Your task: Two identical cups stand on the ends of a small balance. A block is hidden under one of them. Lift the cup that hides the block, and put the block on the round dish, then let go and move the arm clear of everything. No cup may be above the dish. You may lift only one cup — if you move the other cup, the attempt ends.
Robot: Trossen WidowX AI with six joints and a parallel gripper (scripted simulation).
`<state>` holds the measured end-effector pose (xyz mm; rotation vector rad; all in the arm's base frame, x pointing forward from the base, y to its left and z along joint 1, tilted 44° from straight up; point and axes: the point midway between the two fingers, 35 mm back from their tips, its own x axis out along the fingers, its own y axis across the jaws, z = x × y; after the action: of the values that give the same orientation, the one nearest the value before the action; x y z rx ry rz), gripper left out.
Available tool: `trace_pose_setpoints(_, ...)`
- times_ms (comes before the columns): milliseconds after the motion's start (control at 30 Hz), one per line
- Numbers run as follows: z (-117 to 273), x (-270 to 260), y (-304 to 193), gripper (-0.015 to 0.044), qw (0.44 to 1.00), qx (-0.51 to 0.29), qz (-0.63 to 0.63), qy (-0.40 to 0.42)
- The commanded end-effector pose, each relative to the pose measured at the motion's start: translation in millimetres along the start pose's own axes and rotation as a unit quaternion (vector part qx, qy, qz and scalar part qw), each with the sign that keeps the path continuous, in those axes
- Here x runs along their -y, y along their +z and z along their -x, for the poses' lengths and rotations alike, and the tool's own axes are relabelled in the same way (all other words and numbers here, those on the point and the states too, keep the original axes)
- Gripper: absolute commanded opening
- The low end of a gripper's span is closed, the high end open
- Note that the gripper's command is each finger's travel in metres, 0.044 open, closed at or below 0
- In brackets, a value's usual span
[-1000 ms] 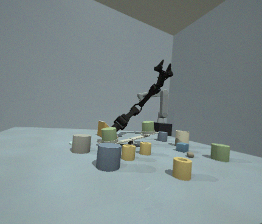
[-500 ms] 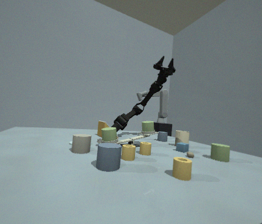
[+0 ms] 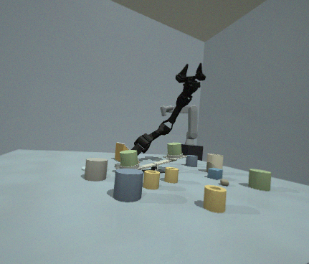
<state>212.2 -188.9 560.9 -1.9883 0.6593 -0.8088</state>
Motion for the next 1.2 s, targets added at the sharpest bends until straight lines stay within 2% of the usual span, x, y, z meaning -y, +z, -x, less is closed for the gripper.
trace_pose_setpoints(0,-15,-34,19,0.044,0.998,0.036,-0.004,0.048)
trace_pose_setpoints(567,-27,-150,71,0.044,0.961,0.154,-0.048,0.224)
trace_pose_setpoints(1167,4,-258,108,0.044,0.867,0.238,-0.152,0.411)
